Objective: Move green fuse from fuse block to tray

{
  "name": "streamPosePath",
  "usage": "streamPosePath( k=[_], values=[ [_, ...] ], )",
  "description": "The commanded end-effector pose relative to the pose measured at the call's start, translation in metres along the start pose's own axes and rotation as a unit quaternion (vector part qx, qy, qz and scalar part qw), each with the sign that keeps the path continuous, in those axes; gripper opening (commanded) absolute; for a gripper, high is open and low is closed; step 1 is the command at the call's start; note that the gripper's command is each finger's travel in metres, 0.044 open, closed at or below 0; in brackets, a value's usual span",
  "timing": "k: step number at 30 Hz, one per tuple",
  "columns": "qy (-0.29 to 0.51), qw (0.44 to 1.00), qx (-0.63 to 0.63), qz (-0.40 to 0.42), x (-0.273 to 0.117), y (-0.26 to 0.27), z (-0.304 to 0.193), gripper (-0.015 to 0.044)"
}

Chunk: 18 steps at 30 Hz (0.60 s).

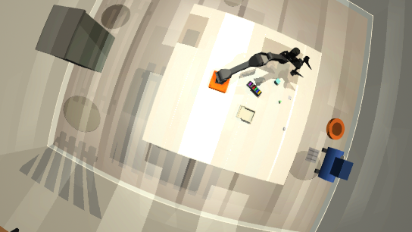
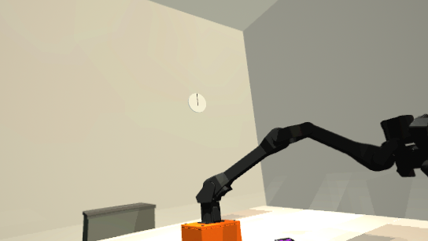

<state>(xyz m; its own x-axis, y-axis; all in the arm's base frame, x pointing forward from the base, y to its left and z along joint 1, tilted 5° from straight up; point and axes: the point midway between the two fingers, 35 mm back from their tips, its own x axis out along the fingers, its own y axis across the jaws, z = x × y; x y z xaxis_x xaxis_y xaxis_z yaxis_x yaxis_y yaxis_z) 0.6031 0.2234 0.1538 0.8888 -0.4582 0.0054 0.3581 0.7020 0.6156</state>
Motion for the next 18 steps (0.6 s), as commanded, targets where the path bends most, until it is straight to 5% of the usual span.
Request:
streamPosePath(
  k=[1,12,18],
  values=[
    [0.003,1.0,0.0,0.0,0.001,-0.001,0.0,0.0374],
    [0.186,0.977,0.048,-0.09,0.029,-0.093,0.016,0.0085],
    [0.282,0.929,0.11,-0.213,0.007,-0.168,0.03,0.0074]
  ],
)
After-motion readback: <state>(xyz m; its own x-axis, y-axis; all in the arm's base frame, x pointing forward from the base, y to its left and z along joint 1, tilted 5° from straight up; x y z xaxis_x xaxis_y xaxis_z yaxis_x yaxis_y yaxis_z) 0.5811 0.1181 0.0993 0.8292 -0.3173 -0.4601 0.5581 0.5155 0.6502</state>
